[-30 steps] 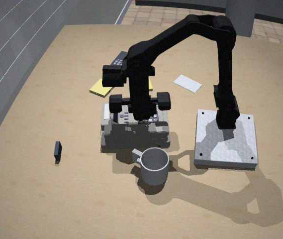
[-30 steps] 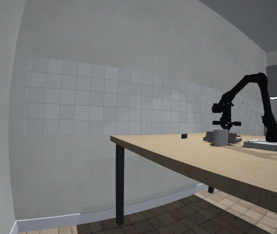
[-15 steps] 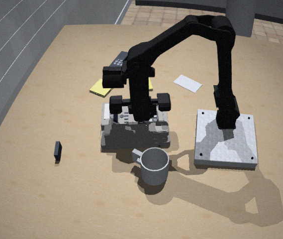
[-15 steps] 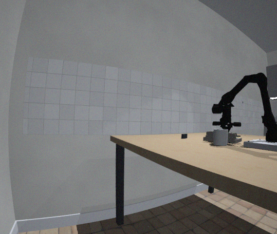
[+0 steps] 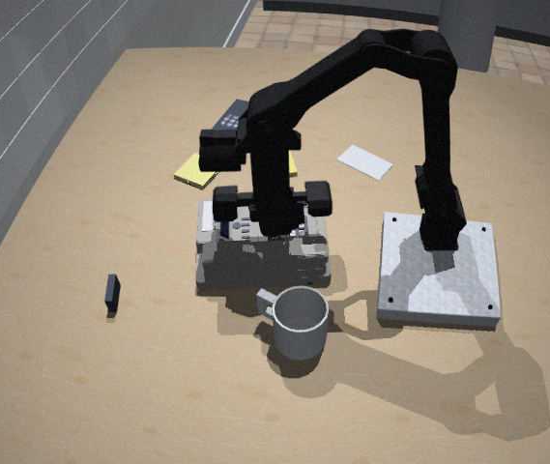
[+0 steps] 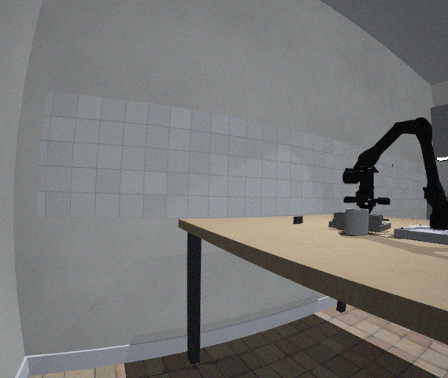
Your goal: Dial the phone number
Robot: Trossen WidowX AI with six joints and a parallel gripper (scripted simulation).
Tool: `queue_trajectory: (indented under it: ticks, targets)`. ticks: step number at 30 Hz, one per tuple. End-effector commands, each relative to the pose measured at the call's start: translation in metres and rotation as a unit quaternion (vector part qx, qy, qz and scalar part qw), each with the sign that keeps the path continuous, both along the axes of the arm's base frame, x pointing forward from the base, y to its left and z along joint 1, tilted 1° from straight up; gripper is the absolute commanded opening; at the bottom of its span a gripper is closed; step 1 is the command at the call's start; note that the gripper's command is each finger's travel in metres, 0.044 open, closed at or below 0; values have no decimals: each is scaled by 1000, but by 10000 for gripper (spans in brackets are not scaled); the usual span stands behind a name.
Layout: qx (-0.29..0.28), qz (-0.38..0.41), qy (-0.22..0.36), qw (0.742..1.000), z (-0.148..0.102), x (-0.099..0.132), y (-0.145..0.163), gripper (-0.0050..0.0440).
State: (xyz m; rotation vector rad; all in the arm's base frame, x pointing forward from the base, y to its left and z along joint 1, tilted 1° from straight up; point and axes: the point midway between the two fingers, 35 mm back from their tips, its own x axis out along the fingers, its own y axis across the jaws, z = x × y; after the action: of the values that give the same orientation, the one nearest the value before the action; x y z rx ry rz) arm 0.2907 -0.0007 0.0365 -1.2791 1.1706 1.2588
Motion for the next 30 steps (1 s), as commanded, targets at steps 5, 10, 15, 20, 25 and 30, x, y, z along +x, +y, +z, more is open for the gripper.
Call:
queue_trajectory:
  ticks: [5,10,15,20,25,30]
  targets:
    - [0,-1,2,1000,-1,-1,0,-50]
    - [0,-1,2,1000,2,-1,0,-50]
    - [0,-1,2,1000,19,-1,0,-50]
    - [0,-1,2,1000,28,-1,0,-50]
    - [0,-1,2,1000,28,-1,0,-50]
    - [0,-1,3,1000,27,0,-7,-50]
